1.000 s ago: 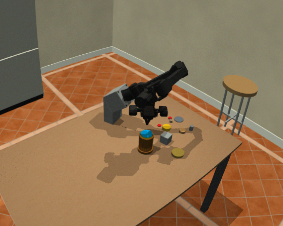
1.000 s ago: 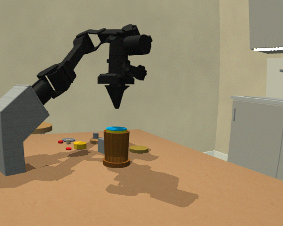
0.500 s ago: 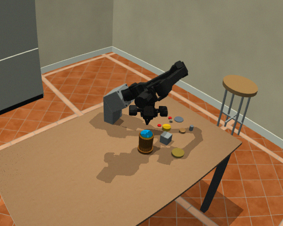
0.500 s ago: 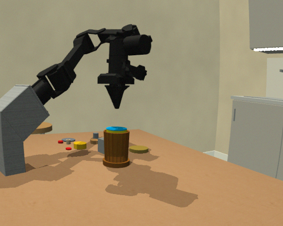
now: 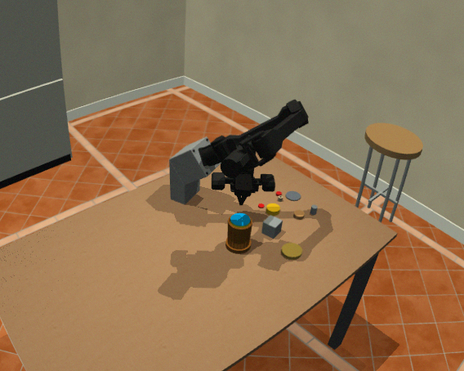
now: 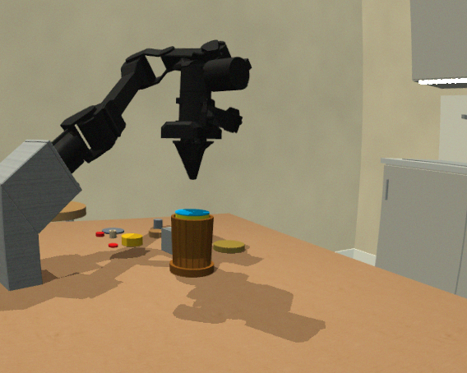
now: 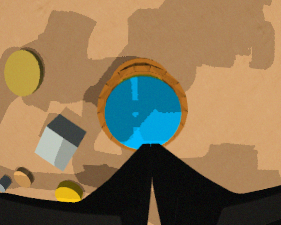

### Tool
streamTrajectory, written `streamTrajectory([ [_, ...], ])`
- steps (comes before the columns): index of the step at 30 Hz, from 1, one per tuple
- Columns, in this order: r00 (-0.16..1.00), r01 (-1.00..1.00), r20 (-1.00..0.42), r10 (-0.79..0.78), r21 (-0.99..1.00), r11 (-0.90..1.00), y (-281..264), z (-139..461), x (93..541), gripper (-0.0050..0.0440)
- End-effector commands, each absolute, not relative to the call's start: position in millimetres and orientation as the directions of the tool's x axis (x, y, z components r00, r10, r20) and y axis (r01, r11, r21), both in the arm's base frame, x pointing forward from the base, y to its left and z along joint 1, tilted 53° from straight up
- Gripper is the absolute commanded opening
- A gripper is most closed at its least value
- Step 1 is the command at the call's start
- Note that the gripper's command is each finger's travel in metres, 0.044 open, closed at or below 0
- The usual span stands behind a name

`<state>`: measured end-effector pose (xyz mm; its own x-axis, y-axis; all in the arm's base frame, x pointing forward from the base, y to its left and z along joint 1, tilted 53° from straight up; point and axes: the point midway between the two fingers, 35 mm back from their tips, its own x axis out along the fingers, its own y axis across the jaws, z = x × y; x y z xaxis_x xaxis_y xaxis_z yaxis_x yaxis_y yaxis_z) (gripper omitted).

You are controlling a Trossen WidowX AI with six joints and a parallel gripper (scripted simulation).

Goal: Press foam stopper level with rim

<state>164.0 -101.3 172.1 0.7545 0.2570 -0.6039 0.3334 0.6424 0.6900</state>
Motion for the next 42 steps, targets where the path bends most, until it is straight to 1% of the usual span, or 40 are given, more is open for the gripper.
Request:
streamTrajectory([
  [1, 0.757, 0.332, -0.604, 0.251, 0.685, 0.648, -102, 174, 164, 0.0],
  [31, 0.757, 0.332, -0.604, 0.251, 0.685, 0.648, -102, 174, 164, 0.0],
  [35, 0.752, 0.389, -0.629, 0.196, 0.663, 0.639, -108, 188, 149, 0.0],
  [37, 0.752, 0.389, -0.629, 0.196, 0.663, 0.639, -108, 188, 149, 0.0],
  [38, 0.753, 0.368, -0.617, 0.228, 0.682, 0.632, -104, 178, 157, 0.0],
  [42, 0.751, 0.362, -0.617, 0.235, 0.682, 0.636, -102, 170, 166, 0.0],
])
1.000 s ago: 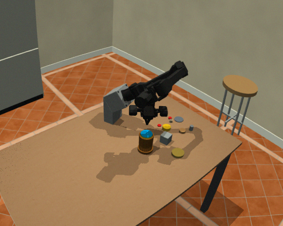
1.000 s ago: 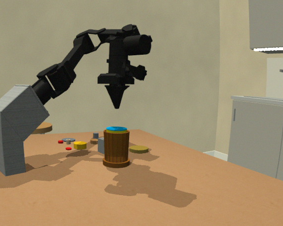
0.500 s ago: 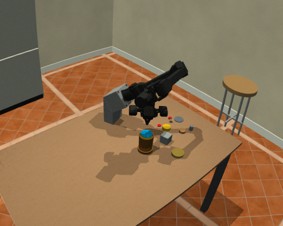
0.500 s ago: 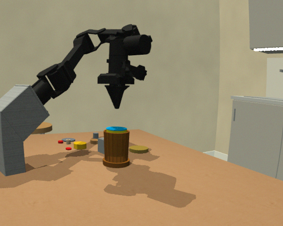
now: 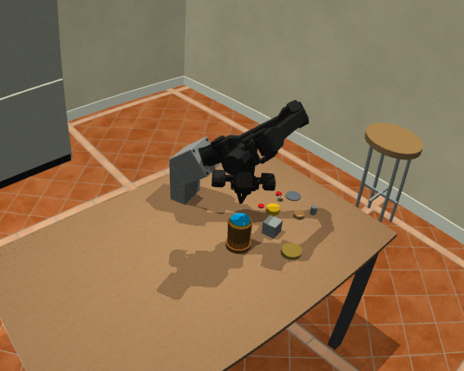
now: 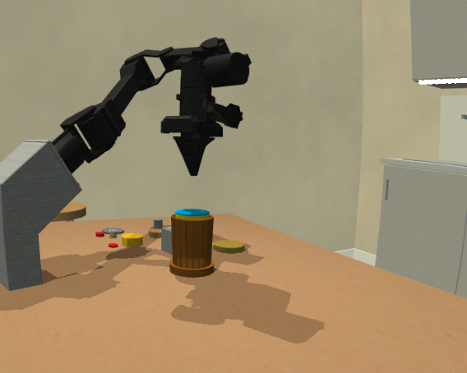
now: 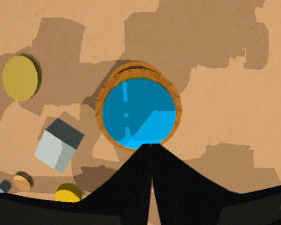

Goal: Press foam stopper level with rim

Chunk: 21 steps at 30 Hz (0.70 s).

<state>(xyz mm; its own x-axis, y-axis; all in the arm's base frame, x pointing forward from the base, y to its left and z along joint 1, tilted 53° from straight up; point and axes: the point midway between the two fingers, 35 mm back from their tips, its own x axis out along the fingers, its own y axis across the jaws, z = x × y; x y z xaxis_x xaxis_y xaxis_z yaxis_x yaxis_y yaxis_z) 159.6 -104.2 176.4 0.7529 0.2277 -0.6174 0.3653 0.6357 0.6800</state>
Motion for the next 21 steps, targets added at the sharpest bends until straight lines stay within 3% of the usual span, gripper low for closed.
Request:
streamTrajectory([
  [1, 0.751, 0.359, -0.617, 0.237, 0.682, 0.637, -101, 167, 170, 0.0],
  [21, 0.757, 0.325, -0.598, 0.264, 0.695, 0.641, -87, 145, 203, 0.0],
])
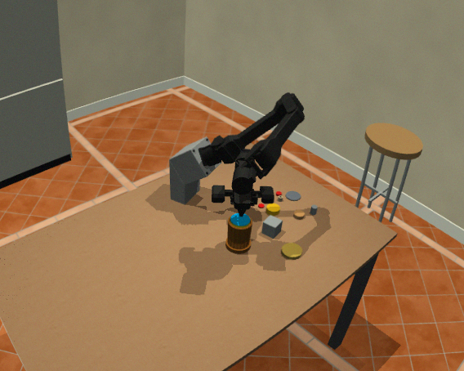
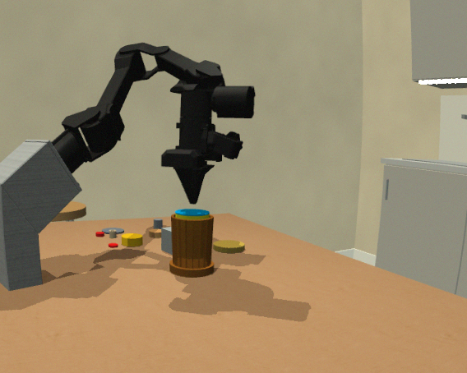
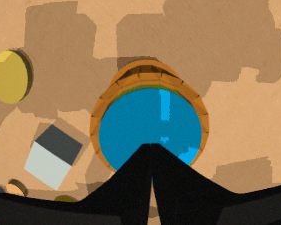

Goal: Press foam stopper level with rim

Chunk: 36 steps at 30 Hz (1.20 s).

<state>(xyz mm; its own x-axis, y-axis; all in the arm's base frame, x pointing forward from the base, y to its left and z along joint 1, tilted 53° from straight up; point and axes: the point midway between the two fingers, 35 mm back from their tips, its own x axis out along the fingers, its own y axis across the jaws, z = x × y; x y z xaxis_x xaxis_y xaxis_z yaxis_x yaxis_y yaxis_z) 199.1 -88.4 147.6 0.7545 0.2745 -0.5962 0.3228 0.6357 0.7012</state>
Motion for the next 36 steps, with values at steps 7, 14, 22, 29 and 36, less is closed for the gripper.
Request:
streamTrajectory([
  [7, 0.758, 0.324, -0.596, 0.264, 0.696, 0.641, -84.6, 140.7, 209.2, 0.0],
  [14, 0.758, 0.324, -0.596, 0.264, 0.696, 0.641, -84.5, 140.6, 209.3, 0.0],
  [22, 0.757, 0.324, -0.597, 0.265, 0.696, 0.641, -84.3, 140.4, 209.3, 0.0],
  [29, 0.757, 0.324, -0.597, 0.265, 0.696, 0.641, -83.9, 139.8, 209.3, 0.0],
  [36, 0.757, 0.324, -0.597, 0.265, 0.696, 0.641, -83.3, 139.1, 209.2, 0.0],
])
